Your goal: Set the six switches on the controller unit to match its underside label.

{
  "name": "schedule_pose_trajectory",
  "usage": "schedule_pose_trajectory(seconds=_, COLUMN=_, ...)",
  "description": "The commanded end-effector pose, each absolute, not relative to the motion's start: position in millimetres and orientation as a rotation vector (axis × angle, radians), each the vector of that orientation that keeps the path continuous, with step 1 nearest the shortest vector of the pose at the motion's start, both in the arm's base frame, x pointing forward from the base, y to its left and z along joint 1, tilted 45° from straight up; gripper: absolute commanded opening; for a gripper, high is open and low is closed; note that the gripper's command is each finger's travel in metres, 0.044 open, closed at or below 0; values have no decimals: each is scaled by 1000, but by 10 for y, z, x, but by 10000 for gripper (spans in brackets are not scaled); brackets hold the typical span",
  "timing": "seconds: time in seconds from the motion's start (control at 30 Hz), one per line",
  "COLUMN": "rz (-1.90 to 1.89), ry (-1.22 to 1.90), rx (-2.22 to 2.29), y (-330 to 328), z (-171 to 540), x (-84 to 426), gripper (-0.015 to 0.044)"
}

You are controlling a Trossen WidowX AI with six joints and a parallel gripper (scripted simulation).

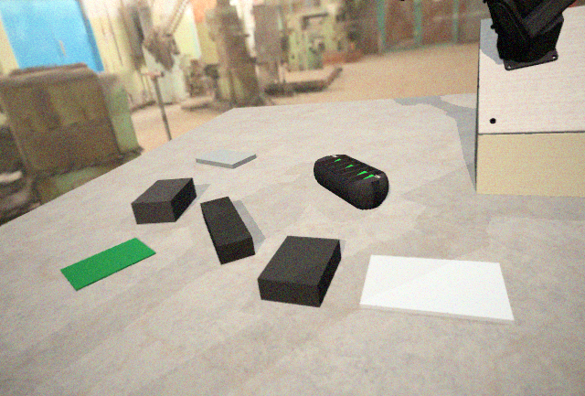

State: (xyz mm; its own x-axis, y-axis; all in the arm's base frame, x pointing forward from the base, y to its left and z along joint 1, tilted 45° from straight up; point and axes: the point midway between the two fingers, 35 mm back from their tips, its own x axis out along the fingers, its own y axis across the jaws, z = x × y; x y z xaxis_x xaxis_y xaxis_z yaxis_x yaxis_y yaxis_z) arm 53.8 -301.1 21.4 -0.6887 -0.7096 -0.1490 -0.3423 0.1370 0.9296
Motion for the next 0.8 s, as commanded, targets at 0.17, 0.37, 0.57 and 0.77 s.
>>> schedule_pose_trajectory(seconds=0.17, rz=-1675, ry=-1914, rx=1073, y=-3007, z=161, x=645, gripper=242)
schedule_pose_trajectory(seconds=0.37, rz=-1899, ry=-1119, rx=1191, y=-2902, z=-49, x=1102, gripper=85)
schedule_pose_trajectory(seconds=0.57, rz=-1810, ry=-347, rx=1134, y=-2649, z=-234, x=1565, gripper=0)
schedule_pose_trajectory(seconds=0.77, rz=-1483, ry=285, rx=931, y=-2250, z=-379, x=1986, gripper=0)
